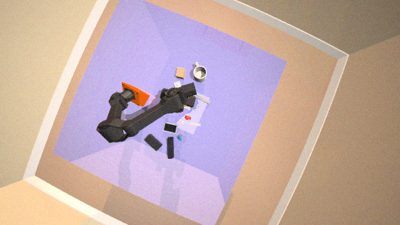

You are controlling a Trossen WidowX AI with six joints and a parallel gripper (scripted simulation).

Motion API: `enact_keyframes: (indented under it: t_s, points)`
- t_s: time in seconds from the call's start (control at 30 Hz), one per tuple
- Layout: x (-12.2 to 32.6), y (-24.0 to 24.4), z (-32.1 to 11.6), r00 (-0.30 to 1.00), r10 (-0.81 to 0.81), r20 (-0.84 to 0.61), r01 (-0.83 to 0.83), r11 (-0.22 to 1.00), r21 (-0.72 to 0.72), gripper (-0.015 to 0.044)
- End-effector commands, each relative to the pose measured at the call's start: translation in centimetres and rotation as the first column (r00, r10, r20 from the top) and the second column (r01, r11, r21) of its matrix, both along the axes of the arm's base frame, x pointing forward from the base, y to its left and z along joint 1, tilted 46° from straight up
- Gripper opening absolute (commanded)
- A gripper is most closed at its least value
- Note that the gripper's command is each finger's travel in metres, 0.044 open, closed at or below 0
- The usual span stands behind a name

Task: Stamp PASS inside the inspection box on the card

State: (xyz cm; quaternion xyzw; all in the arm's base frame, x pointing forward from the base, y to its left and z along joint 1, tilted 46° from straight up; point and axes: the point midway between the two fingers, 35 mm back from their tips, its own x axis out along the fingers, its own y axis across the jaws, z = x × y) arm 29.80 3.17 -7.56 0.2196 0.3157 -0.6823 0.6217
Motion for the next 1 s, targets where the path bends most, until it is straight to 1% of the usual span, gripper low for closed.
enact_keyframes:
  t_s: [0.0, 0.3, 0.97]
  points:
    - [0.2, 0.5, 0.5, 1.000, -0.005, 0.009, 0.005, 1.000, 0.005, 0.0000]
    - [0.3, 1.0, 1.5, 1.000, -0.005, 0.009, 0.005, 1.000, 0.006, 0.0000]
    - [-1.4, -5.0, 9.3, 1.000, -0.001, 0.009, 0.000, 1.000, 0.019, 0.0000]
